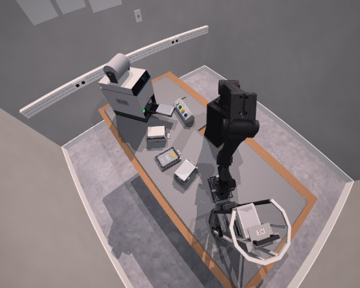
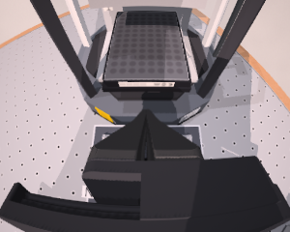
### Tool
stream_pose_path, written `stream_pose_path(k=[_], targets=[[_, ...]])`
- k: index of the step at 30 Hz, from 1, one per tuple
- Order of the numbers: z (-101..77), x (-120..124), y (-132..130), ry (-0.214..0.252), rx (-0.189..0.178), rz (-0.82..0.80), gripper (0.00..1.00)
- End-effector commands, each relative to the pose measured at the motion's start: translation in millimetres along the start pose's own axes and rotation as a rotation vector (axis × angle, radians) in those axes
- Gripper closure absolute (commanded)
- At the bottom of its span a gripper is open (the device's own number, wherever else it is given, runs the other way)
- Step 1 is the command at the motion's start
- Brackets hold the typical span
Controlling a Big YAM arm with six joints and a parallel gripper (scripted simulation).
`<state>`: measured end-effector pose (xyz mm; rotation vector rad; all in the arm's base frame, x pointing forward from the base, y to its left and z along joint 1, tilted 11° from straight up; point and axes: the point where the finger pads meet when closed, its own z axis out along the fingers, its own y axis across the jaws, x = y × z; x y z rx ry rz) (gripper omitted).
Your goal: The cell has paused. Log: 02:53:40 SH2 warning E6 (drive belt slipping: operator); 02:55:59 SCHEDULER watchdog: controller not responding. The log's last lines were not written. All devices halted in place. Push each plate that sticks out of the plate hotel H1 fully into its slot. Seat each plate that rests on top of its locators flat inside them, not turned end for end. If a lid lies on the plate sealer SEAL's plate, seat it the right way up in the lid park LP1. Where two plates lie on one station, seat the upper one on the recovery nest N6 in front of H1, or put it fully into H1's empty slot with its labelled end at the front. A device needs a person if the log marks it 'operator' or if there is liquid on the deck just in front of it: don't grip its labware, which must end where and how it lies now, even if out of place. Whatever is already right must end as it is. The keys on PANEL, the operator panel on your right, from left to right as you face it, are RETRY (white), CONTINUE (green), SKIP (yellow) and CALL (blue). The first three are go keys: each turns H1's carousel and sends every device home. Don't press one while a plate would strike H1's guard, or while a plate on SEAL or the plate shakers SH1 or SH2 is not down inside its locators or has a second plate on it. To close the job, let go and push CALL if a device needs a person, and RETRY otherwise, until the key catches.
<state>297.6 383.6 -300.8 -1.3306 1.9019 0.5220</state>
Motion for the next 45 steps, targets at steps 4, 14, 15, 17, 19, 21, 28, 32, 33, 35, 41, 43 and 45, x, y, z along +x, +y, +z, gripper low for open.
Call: stream_pose_path(k=[4,14,15,17,19,21,28,32,33,35,41,43,45], targets=[[11.3,-31,-1,-0.038,0.001,-0.008,1.00],[20.2,-37,-1,-0.040,0.001,-0.009,1.00],[15.6,-36,-4,-0.047,0.008,-0.011,1.00],[15.1,-35,-4,-0.047,0.009,-0.010,1.00],[15.1,-35,-4,-0.047,0.009,-0.010,1.00],[15.1,-35,-4,-0.047,0.009,-0.010,1.00],[15.1,-35,-4,-0.047,0.009,-0.010,1.00],[15.1,-35,-4,-0.047,0.009,-0.010,1.00],[15.1,-35,-4,-0.047,0.009,-0.010,1.00],[15.1,-35,-4,-0.047,0.009,-0.010,1.00],[15.1,-35,-4,-0.047,0.009,-0.010,1.00],[15.1,-35,-4,-0.047,0.009,-0.010,1.00],[15.1,-35,-4,-0.047,0.009,-0.010,1.00]])
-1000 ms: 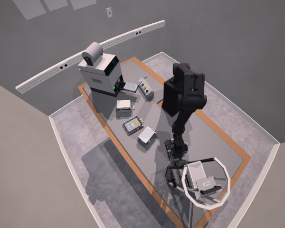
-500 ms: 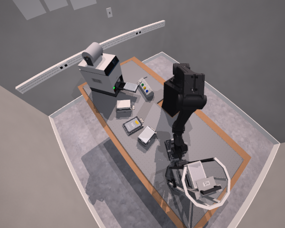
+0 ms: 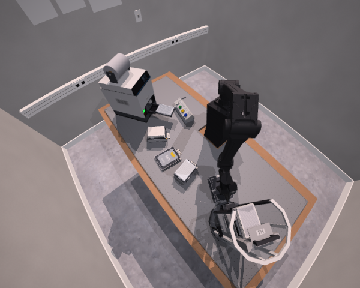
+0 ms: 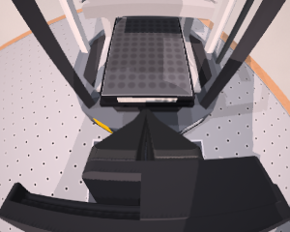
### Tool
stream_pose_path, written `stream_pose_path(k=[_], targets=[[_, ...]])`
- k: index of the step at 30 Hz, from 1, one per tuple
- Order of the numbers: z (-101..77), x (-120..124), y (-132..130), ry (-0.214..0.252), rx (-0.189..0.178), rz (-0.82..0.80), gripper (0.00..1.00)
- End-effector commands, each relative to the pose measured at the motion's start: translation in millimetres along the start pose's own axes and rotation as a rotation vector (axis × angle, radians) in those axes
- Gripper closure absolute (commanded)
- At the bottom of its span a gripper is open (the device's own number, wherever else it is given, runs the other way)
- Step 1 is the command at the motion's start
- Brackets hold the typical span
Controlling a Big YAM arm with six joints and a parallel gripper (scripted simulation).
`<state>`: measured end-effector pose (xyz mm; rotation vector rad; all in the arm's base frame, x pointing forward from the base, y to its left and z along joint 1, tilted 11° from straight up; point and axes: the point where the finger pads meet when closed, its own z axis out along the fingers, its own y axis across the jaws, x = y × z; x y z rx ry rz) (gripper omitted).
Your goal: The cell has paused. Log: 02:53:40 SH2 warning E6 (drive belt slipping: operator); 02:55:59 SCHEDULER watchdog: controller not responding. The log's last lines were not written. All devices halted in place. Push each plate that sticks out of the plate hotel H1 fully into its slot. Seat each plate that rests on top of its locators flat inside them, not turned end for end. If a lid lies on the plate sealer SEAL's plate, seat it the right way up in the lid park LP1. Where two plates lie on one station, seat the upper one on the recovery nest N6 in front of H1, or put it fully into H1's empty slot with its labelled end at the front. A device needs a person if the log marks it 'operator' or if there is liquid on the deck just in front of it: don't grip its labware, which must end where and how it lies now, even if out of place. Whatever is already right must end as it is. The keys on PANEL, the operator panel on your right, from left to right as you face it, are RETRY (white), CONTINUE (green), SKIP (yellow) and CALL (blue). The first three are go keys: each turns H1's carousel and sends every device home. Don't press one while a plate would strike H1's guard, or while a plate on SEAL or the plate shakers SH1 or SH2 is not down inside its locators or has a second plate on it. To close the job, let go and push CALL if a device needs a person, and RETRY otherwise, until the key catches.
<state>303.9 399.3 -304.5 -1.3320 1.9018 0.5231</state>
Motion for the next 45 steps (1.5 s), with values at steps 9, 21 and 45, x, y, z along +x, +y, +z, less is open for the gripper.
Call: stream_pose_path(k=[9,21,45], targets=[[-0.2,-27,-4,-0.047,0.010,-0.010,1.00],[6.5,-32,-1,-0.048,0.004,-0.012,1.00],[18.4,-40,-2,-0.047,0.004,-0.010,1.00]])
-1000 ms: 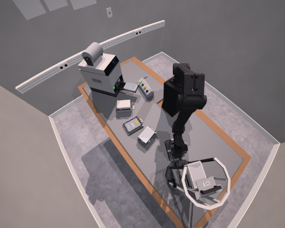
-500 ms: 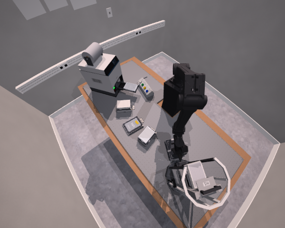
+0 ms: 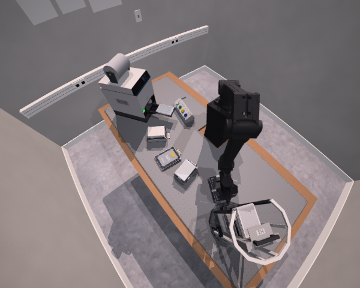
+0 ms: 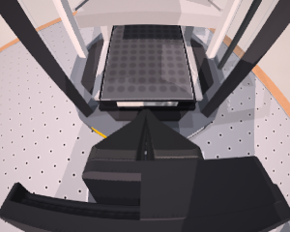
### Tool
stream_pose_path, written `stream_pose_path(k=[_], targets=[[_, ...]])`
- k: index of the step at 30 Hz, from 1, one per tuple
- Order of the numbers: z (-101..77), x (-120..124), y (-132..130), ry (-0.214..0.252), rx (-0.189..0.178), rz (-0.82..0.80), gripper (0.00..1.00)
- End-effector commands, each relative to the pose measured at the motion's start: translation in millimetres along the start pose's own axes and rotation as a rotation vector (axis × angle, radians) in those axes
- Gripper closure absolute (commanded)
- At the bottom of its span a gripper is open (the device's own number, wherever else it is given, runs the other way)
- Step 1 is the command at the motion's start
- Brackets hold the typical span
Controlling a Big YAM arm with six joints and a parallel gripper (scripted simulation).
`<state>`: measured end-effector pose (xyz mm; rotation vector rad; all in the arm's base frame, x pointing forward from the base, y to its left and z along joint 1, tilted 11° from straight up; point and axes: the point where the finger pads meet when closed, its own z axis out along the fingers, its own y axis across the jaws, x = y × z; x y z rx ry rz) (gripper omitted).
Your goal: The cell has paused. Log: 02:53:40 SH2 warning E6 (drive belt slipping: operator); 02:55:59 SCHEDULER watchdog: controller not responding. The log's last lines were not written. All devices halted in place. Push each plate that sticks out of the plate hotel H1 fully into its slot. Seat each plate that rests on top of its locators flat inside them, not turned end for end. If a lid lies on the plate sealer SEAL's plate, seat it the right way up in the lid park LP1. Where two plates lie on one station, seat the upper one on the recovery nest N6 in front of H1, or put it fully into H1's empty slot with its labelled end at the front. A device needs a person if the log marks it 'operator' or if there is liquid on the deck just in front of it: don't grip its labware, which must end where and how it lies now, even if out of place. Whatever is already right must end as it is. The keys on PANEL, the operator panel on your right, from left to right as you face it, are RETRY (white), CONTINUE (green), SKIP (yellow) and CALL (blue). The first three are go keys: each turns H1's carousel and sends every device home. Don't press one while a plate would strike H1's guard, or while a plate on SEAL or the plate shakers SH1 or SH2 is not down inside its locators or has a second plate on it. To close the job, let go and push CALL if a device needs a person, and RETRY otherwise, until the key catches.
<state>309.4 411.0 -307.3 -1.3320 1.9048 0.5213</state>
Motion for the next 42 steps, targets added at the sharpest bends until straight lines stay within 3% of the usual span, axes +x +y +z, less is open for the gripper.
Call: stream_pose_path(k=[1,42], targets=[[7.1,-34,-1,-0.050,0.003,-0.012,1.00],[22.9,-45,-1,-0.049,0.003,-0.011,1.00]])
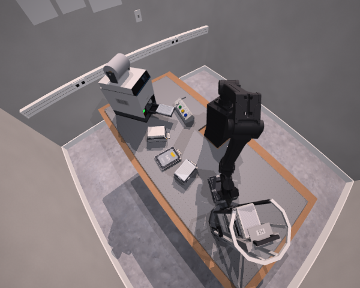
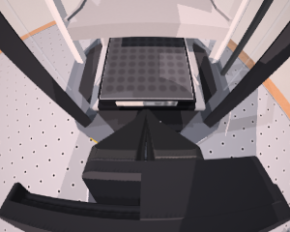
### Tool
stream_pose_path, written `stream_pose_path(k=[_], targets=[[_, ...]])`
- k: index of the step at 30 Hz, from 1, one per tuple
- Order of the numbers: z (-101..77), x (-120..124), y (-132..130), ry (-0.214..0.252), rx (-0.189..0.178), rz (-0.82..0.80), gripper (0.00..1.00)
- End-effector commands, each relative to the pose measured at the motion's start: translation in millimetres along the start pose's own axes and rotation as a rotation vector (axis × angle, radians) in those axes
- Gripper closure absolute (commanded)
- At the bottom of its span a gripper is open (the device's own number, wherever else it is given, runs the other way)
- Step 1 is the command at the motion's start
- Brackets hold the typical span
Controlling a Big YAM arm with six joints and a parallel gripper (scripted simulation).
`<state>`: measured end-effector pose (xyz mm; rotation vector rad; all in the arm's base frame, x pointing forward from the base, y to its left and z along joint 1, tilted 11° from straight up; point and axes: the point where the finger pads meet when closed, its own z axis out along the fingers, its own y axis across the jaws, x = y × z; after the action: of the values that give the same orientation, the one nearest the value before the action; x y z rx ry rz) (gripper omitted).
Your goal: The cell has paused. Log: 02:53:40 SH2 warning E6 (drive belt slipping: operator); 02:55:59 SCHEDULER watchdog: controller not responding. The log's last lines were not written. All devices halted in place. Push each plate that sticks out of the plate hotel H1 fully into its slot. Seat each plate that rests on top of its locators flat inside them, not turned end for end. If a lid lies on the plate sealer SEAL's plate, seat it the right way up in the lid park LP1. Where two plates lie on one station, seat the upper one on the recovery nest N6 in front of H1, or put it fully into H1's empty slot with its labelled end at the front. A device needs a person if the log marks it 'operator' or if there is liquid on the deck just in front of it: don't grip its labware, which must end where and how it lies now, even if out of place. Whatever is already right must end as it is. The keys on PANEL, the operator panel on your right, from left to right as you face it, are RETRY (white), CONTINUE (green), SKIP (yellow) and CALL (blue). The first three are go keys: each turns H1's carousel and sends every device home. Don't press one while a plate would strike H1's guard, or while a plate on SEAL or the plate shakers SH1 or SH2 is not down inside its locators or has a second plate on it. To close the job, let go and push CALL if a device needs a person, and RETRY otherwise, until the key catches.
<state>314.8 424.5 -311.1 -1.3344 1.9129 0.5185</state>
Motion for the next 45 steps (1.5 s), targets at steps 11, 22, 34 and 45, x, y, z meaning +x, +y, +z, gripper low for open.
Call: stream_pose_path(k=[11,22,34,45], targets=[[9.8,-42.7,-2.6,-0.073,0.007,-0.018,1.00],[9.8,-42.7,-2.6,-0.073,0.007,-0.018,1.00],[9.8,-42.7,-2.6,-0.073,0.007,-0.018,1.00],[9.8,-42.7,-2.6,-0.073,0.007,-0.018,1.00]])
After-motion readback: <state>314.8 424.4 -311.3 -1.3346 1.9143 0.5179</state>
